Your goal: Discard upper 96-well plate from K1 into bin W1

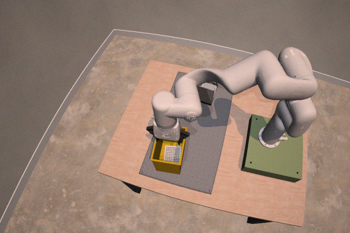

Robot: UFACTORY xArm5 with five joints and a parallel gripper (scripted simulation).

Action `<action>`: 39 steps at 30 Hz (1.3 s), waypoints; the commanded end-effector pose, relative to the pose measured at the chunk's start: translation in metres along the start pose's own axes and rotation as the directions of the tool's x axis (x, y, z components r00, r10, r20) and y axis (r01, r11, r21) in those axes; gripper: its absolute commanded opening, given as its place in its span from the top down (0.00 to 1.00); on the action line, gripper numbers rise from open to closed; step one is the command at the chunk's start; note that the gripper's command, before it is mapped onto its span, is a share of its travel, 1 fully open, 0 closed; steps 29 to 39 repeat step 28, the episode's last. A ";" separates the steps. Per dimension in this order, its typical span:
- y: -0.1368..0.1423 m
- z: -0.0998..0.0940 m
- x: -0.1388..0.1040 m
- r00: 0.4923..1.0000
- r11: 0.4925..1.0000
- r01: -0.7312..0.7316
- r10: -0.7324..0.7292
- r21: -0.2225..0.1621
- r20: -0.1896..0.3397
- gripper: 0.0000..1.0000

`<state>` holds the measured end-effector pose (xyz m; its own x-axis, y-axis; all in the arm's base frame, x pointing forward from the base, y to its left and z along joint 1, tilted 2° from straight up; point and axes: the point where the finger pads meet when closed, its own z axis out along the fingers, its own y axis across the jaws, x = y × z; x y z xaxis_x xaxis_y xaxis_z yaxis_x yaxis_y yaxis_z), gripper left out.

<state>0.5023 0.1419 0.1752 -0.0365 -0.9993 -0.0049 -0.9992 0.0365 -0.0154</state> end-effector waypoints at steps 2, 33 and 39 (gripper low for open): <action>-0.001 -0.018 -0.001 1.000 1.000 0.000 0.000 0.004 0.001 0.00; -0.001 -0.026 -0.001 1.000 1.000 0.000 0.000 0.004 0.001 0.00; -0.001 -0.026 -0.001 1.000 1.000 0.000 0.000 0.004 0.001 0.00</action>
